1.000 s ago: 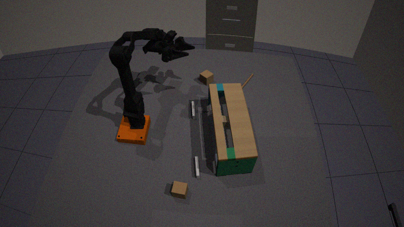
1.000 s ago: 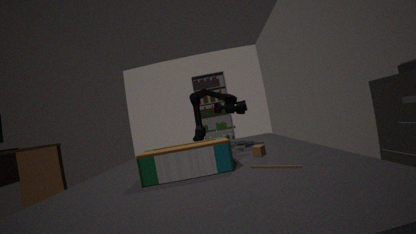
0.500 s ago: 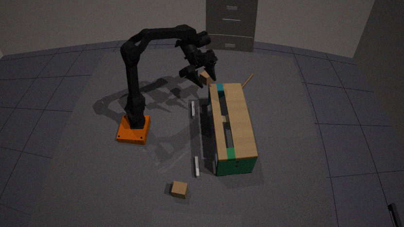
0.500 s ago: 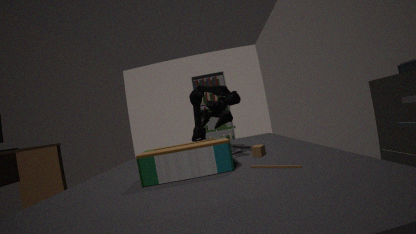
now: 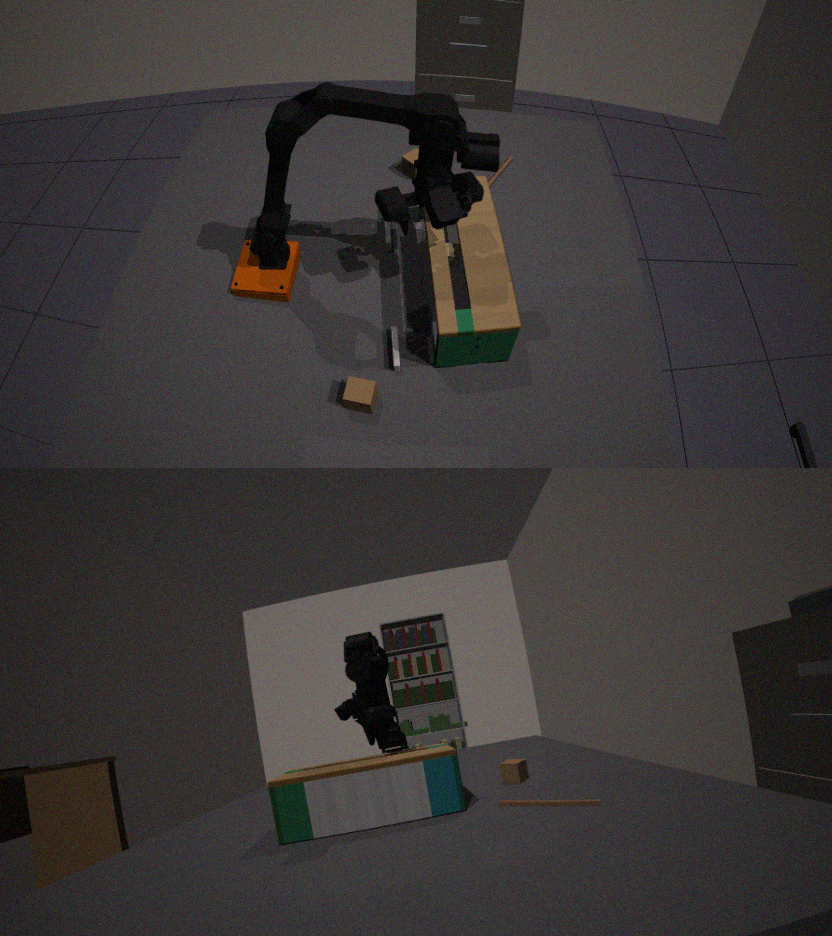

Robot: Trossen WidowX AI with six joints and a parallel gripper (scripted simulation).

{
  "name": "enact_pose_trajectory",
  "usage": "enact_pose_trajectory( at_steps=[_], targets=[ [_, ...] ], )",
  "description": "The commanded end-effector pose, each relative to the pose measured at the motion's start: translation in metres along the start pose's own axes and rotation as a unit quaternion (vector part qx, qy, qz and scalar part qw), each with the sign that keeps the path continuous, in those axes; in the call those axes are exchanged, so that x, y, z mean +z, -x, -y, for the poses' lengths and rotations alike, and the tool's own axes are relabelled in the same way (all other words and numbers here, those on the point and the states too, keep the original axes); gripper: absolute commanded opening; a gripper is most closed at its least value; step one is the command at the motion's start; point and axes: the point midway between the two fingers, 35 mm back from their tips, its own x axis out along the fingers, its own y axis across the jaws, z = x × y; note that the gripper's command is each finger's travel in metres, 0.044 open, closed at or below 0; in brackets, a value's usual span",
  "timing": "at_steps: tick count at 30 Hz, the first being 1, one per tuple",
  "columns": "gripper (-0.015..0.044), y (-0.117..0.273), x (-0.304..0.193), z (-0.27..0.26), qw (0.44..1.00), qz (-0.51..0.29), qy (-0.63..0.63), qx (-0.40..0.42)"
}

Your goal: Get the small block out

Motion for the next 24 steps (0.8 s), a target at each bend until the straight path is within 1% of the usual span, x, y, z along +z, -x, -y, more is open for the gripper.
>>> enact_pose_trajectory(
  at_steps=[1,4,6,13,24],
  targets=[
    [0.04,0.002,0.028,0.01,0.994,-0.085,-0.071,0.023],
    [0.04,0.006,0.054,0.02,0.977,-0.155,-0.137,0.053],
    [0.04,0.007,0.06,0.022,0.972,-0.17,-0.152,0.061],
    [0.04,0.005,0.06,0.022,0.972,-0.17,-0.152,0.061],
    [0.04,-0.012,0.061,0.019,0.972,-0.17,-0.152,0.061]
  ],
)
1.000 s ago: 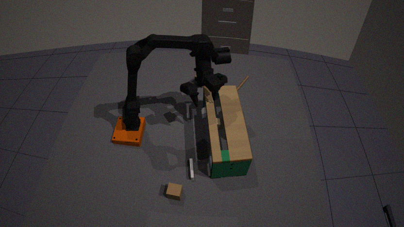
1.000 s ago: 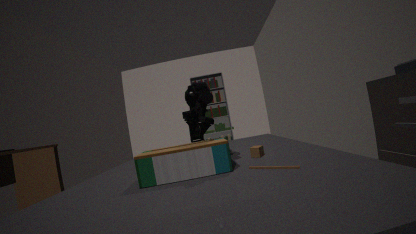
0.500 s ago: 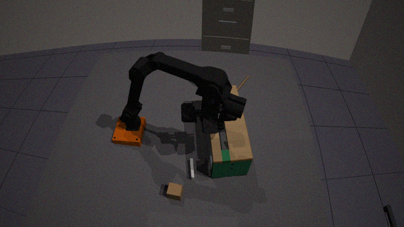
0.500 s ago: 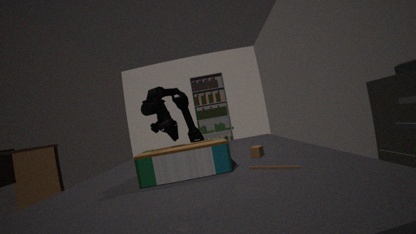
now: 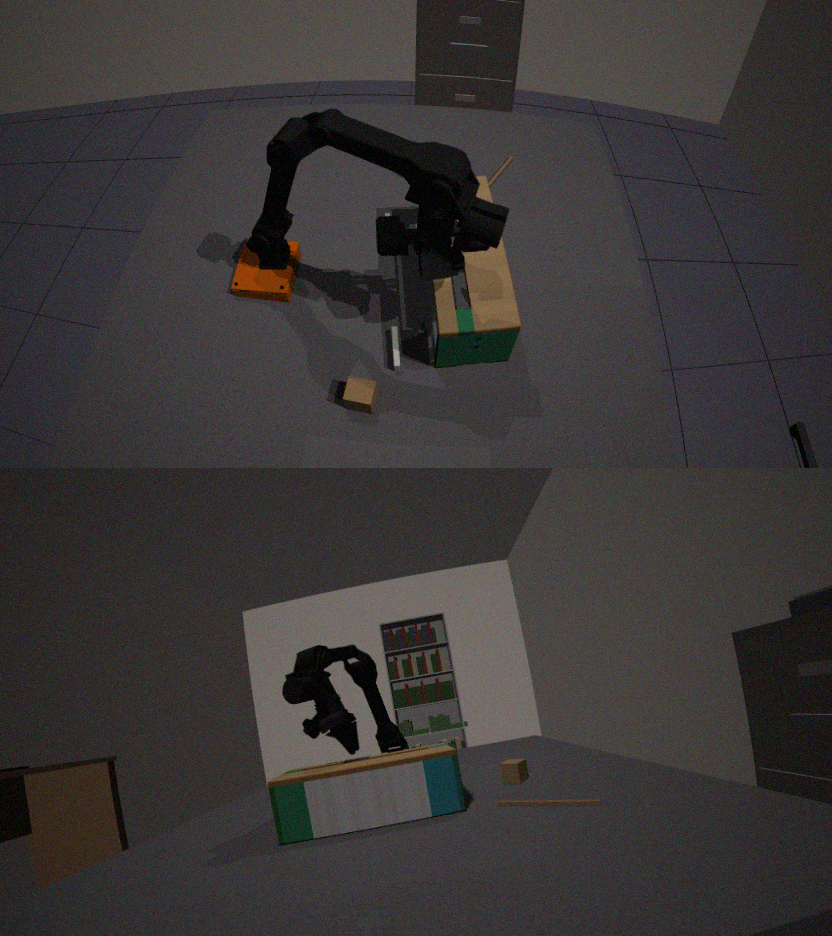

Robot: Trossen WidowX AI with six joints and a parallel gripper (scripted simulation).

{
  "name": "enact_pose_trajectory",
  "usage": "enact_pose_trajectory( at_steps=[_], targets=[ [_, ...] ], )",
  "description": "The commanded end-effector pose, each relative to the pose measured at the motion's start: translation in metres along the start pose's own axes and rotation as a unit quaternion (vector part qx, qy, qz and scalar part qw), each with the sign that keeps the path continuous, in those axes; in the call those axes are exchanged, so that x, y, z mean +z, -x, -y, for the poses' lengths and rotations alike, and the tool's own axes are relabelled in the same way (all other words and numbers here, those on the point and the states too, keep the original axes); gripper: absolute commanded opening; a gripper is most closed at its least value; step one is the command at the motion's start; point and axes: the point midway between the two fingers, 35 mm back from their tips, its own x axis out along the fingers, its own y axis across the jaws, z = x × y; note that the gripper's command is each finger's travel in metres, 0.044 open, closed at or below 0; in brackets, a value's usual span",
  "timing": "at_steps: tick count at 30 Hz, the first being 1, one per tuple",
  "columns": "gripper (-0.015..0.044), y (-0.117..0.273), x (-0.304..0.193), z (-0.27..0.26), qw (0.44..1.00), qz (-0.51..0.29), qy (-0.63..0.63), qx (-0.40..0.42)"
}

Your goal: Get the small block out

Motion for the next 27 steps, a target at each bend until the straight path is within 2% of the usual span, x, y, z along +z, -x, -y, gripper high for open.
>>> enact_pose_trajectory(
  at_steps=[1,27],
  targets=[
    [0.04,-0.007,0.002,0.0,1.0,-0.003,0.001,-0.002],
    [0.04,-0.048,0.015,0.001,1.0,-0.003,0.001,-0.002]
  ],
)
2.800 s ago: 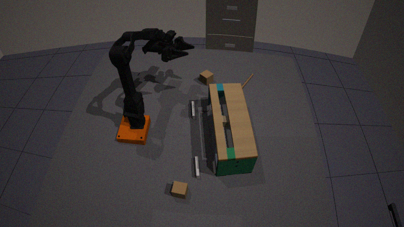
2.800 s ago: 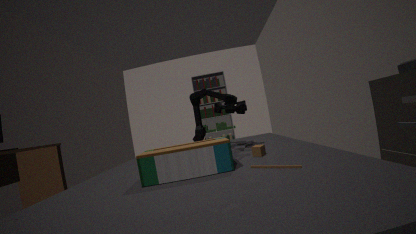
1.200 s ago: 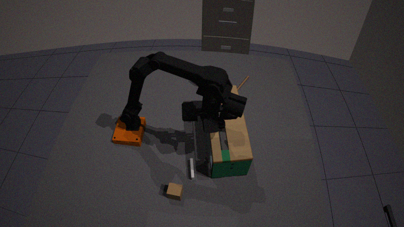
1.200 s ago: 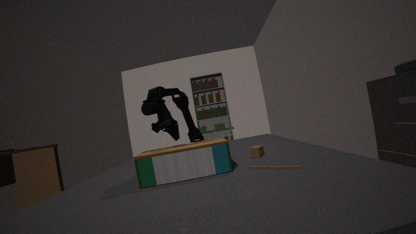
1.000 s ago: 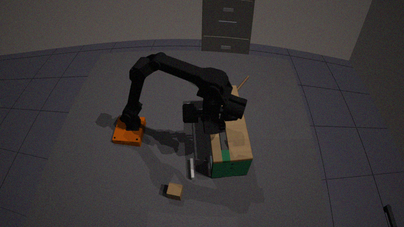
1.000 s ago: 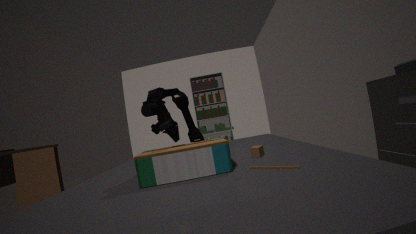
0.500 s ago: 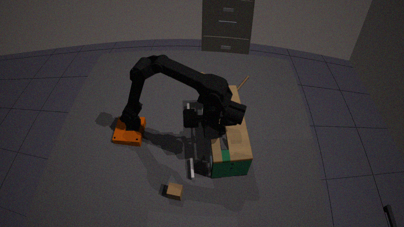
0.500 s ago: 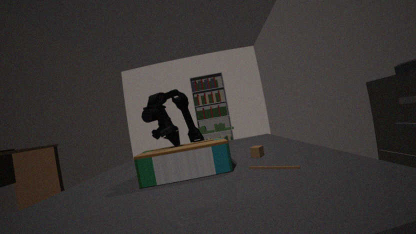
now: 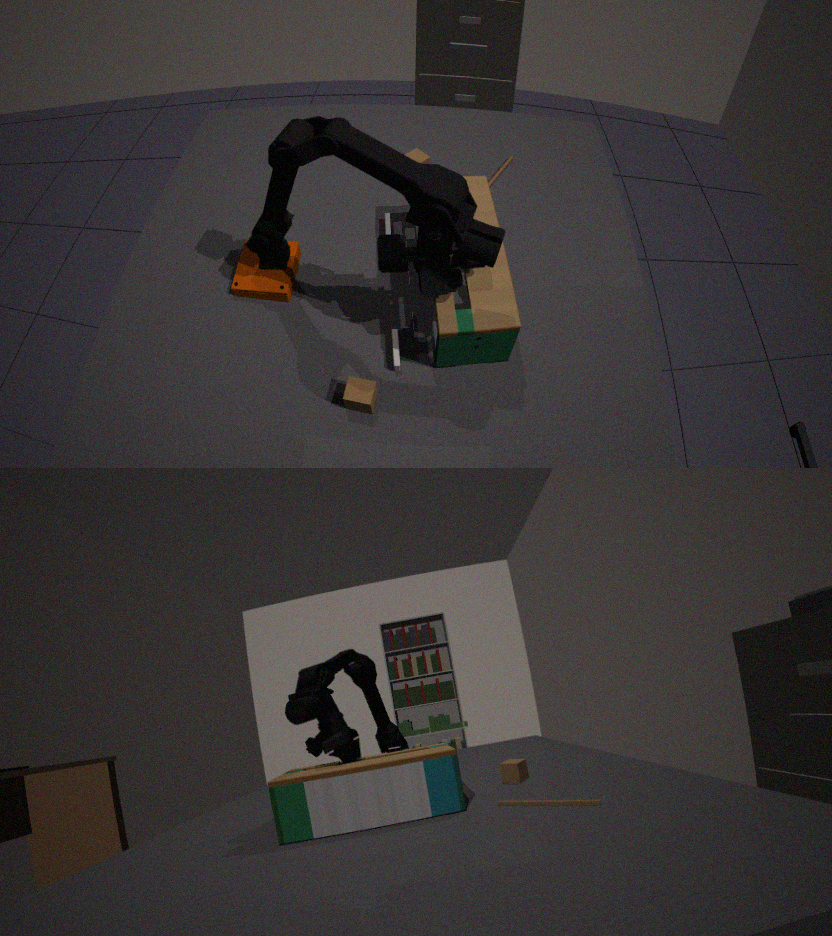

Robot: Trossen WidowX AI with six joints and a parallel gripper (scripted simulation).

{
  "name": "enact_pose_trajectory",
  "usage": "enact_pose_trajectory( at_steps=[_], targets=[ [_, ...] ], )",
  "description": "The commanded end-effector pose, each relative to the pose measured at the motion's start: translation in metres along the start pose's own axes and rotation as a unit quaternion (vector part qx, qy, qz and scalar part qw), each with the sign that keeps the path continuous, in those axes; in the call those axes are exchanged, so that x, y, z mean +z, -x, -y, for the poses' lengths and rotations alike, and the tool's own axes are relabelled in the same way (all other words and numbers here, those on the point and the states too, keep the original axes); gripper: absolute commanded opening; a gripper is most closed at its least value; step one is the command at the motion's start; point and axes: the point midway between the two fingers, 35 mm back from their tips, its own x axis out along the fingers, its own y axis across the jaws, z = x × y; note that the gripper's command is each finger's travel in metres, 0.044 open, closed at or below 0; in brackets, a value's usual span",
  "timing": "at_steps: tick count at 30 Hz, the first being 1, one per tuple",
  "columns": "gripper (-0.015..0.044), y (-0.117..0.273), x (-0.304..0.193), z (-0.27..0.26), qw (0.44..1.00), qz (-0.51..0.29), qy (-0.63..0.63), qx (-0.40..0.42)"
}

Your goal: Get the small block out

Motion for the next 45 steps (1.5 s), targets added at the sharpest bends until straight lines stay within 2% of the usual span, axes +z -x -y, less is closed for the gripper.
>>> enact_pose_trajectory(
  at_steps=[1,13,32,45],
  targets=[
    [0.04,-0.007,0.001,0.002,1.0,-0.003,0.001,-0.002],
    [0.04,-0.014,0.003,0.002,1.0,-0.001,0.0,-0.001],
    [0.04,-0.034,-0.051,0.002,1.0,-0.004,-0.001,-0.002],
    [0.04,-0.029,-0.036,0.005,1.0,-0.003,-0.001,-0.002]
  ],
)
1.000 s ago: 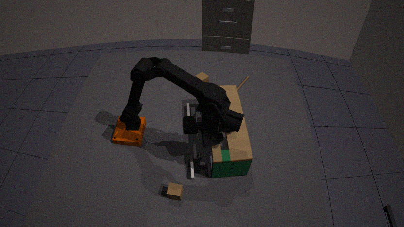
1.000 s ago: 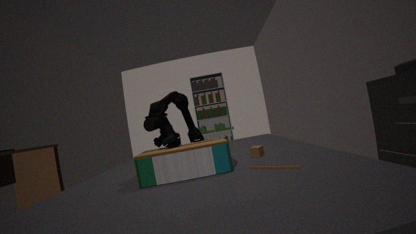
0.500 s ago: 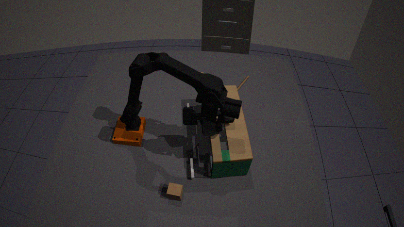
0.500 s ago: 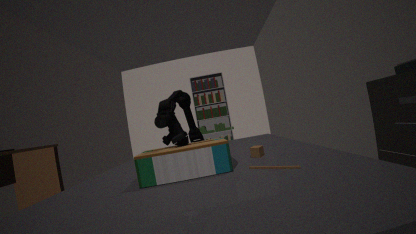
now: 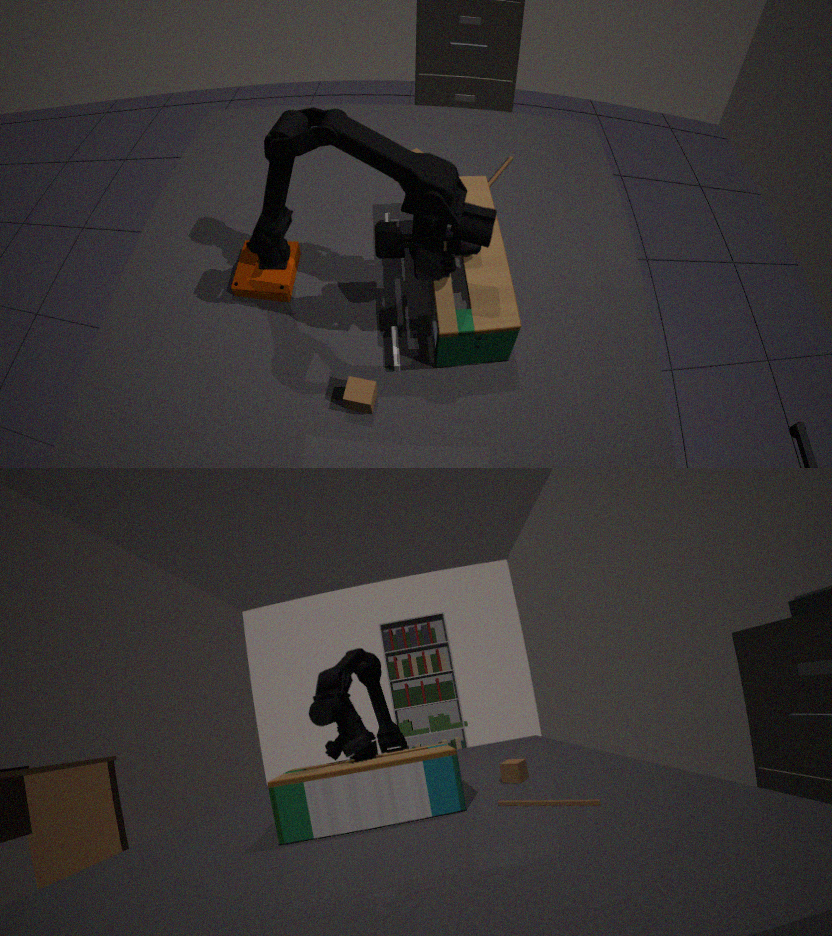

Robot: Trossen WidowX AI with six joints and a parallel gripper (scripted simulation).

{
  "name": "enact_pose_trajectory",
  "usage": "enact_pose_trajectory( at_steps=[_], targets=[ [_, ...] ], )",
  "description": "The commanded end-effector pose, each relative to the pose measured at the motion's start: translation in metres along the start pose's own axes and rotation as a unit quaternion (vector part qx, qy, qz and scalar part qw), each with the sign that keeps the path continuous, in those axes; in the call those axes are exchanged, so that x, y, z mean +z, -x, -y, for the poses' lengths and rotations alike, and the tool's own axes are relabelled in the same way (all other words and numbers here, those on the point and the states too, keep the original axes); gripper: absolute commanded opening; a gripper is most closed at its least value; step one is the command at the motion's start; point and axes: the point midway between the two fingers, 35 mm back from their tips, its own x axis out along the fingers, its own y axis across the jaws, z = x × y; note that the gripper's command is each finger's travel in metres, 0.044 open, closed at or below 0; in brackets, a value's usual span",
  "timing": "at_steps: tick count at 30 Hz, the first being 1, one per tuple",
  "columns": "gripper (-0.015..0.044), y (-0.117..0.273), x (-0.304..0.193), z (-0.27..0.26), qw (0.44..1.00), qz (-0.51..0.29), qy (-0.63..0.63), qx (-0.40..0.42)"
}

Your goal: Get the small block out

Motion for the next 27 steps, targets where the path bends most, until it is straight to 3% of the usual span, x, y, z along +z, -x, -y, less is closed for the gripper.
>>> enact_pose_trajectory(
  at_steps=[1,27],
  targets=[
    [0.04,0.0,0.0,0.0,1.0,0.001,0.002,-0.002],
    [0.04,-0.003,-0.009,0.001,1.0,0.0,0.002,-0.002]
  ],
)
